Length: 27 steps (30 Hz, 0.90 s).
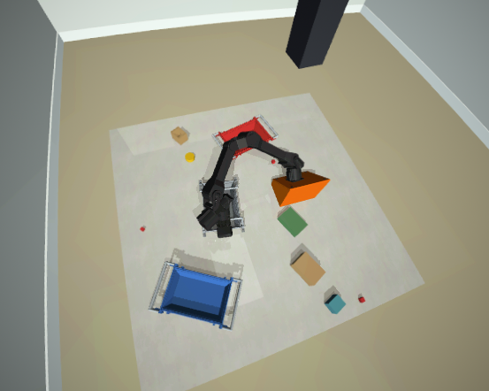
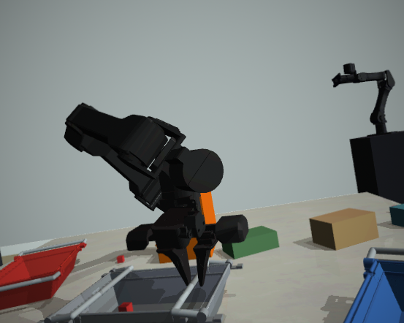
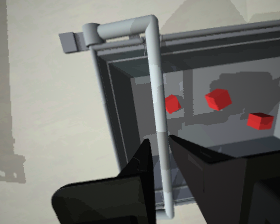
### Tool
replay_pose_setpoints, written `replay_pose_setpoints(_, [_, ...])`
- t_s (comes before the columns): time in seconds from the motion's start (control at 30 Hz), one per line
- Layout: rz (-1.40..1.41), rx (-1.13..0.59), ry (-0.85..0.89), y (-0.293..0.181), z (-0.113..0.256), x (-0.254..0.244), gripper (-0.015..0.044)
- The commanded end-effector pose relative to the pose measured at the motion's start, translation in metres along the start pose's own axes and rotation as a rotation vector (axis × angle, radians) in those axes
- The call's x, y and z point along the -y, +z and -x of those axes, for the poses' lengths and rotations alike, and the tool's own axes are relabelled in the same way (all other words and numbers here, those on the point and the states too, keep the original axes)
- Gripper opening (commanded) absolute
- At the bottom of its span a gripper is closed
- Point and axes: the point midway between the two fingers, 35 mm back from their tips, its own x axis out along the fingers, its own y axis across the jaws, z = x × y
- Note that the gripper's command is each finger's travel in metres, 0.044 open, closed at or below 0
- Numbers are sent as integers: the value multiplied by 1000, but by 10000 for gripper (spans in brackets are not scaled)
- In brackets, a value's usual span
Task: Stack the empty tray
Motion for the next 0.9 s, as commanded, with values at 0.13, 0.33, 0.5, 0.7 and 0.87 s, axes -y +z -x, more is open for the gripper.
replay_pose_setpoints(0.13, [0,18,13,0,38,-8,87])
replay_pose_setpoints(0.33, [3,20,9,0,32,-7,87])
replay_pose_setpoints(0.5, [3,20,9,0,32,-7,87])
replay_pose_setpoints(0.7, [3,20,9,0,32,-7,87])
replay_pose_setpoints(0.87, [3,20,9,0,32,-7,87])
